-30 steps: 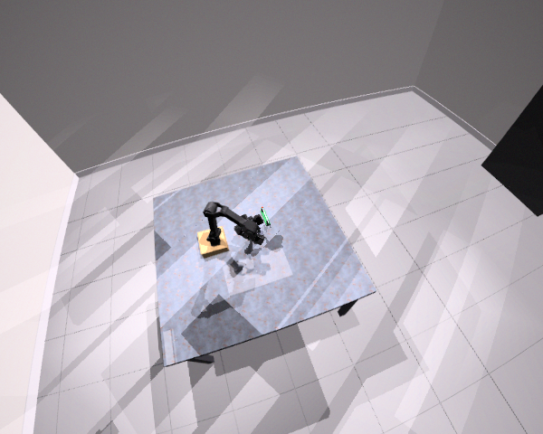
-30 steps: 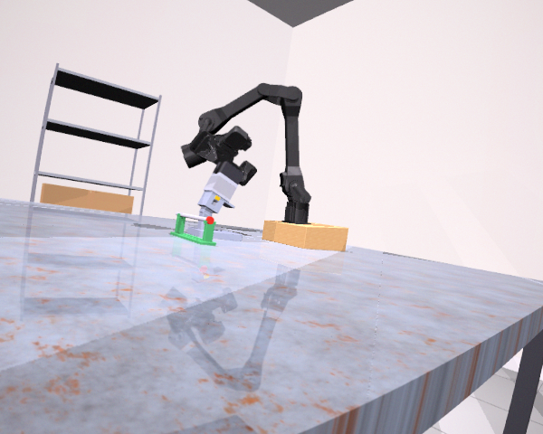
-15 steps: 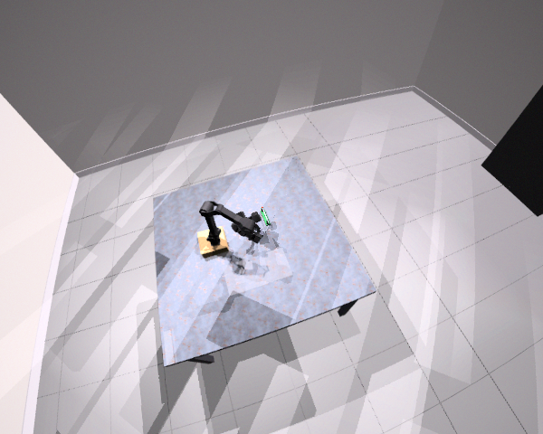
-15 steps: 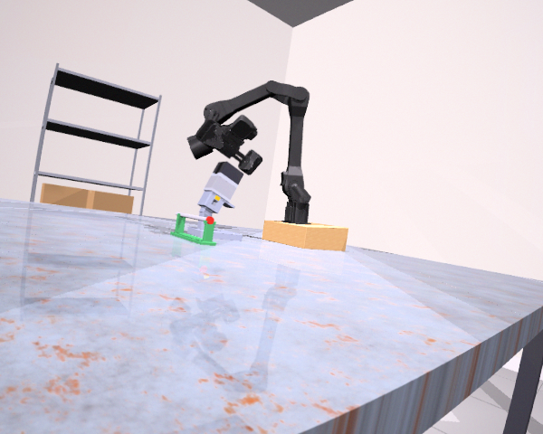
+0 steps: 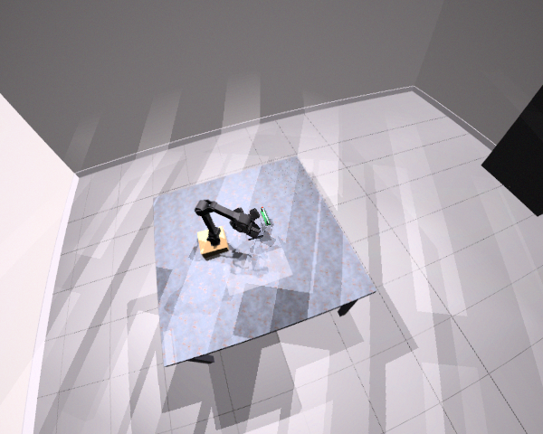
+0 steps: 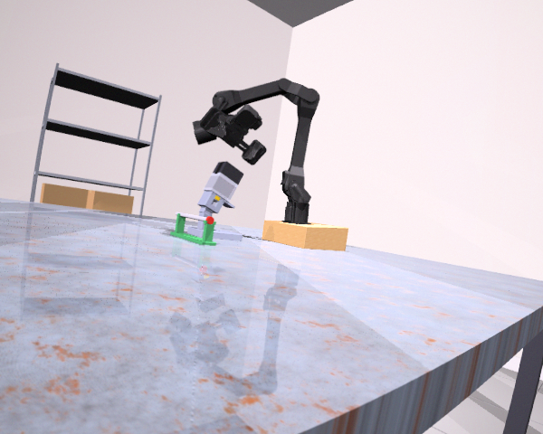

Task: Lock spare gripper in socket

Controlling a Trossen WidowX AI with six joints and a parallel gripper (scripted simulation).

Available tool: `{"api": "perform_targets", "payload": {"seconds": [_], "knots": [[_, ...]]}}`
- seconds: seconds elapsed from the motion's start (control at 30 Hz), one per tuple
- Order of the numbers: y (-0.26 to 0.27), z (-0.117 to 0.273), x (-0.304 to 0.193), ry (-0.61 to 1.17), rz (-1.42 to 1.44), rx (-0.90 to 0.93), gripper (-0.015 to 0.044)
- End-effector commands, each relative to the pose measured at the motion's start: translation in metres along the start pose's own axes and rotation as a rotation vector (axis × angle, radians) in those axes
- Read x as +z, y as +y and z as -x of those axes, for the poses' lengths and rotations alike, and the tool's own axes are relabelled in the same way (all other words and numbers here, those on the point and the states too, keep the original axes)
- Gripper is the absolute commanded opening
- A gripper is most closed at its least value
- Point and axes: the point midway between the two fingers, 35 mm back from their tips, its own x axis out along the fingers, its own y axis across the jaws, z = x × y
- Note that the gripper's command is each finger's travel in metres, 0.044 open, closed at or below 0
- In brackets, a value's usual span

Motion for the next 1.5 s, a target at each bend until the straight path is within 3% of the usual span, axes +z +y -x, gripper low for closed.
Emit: {"api": "perform_targets", "payload": {"seconds": [0.0, 0.47, 0.8, 0.97, 1.2, 1.47], "knots": [[-0.004, 0.003, 0.008, 0.015, -0.011, -0.012, 0.0440], [-0.008, 0.008, 0.017, 0.040, 0.000, -0.029, 0.0440], [0.021, -0.046, 0.073, 0.039, -0.005, -0.033, 0.0180], [0.023, -0.044, 0.073, 0.057, 0.002, -0.017, 0.0180], [-0.014, -0.061, 0.042, 0.348, -0.122, 0.213, 0.0180], [-0.060, -0.104, 0.002, 0.808, -0.149, 0.403, 0.0180]]}}
